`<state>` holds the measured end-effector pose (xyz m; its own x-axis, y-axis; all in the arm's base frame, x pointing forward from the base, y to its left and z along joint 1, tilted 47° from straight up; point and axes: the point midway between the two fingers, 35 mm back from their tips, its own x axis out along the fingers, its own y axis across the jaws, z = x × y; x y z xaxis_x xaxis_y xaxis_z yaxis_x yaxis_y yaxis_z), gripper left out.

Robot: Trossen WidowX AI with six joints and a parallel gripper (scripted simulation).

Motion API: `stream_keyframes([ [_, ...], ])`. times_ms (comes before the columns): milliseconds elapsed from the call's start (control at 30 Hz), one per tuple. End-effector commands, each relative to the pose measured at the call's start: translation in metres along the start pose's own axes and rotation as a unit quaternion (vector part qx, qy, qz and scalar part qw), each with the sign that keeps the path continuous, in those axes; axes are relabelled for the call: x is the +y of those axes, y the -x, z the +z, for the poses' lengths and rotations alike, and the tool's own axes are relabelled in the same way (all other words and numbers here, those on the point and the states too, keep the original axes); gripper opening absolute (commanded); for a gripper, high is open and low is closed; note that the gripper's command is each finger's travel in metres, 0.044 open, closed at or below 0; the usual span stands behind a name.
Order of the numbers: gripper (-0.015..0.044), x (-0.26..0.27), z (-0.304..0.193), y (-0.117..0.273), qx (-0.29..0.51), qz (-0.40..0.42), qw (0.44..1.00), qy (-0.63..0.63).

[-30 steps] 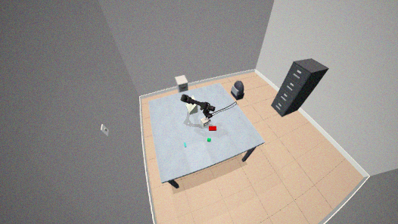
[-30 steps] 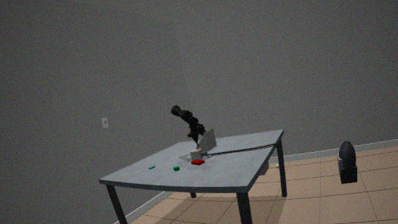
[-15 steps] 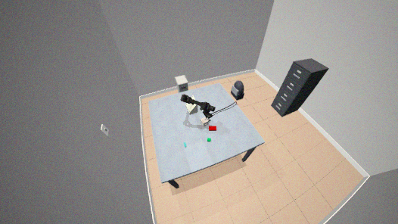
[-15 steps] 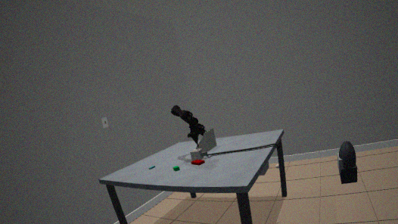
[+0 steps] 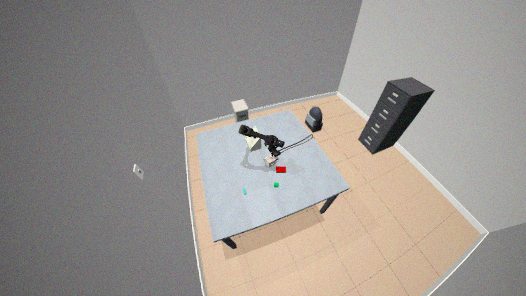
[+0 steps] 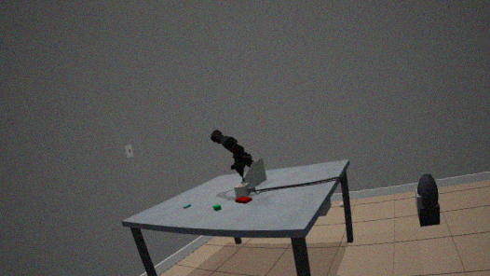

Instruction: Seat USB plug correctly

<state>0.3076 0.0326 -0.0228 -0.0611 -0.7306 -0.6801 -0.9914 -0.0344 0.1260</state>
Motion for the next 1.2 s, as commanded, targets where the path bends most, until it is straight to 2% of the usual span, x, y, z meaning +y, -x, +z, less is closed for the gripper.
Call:
stream_keyframes([
  [0, 0.0, 0.0004, -0.0004, -0.0014, 0.003, 0.0, 1.0, -0.004],
  [1167, 0.0, 0.0003, -0.0026, -0.0056, 0.01, 0.0, 1.0, -0.01],
])
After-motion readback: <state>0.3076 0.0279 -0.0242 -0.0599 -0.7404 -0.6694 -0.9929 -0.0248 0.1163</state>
